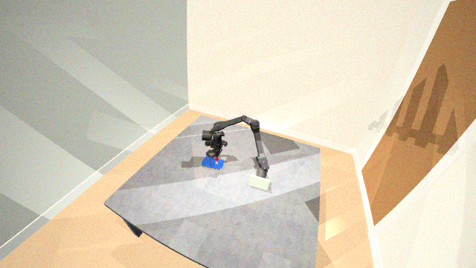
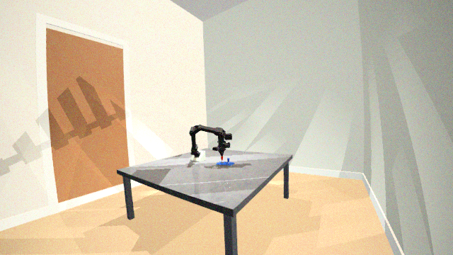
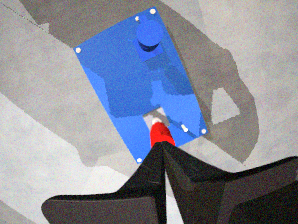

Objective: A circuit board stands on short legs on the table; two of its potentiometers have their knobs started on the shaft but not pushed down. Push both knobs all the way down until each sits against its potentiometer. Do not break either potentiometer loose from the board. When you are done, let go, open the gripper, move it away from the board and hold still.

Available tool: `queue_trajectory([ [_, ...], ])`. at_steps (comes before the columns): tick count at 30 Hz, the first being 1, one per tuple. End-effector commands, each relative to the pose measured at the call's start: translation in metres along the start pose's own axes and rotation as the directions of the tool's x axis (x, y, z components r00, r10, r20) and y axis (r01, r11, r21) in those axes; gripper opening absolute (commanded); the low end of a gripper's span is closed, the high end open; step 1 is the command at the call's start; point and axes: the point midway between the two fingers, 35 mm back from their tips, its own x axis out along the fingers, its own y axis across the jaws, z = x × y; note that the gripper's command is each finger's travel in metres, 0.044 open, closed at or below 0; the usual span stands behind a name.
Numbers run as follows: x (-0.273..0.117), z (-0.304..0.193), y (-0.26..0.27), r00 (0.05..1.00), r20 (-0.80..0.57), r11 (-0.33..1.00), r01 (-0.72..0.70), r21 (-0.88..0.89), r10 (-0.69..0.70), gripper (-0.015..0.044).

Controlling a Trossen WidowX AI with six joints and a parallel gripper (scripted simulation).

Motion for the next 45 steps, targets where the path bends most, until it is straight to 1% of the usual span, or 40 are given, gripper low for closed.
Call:
queue_trajectory([
  [1, 0.006, 0.000, -0.002, 1.000, 0.001, 1.000, 0.009, 0.000, -0.009, 0.0000],
  [45, 0.016, 0.000, -0.002, 1.000, 0.001, 1.000, 0.009, 0.000, -0.009, 0.0000],
])
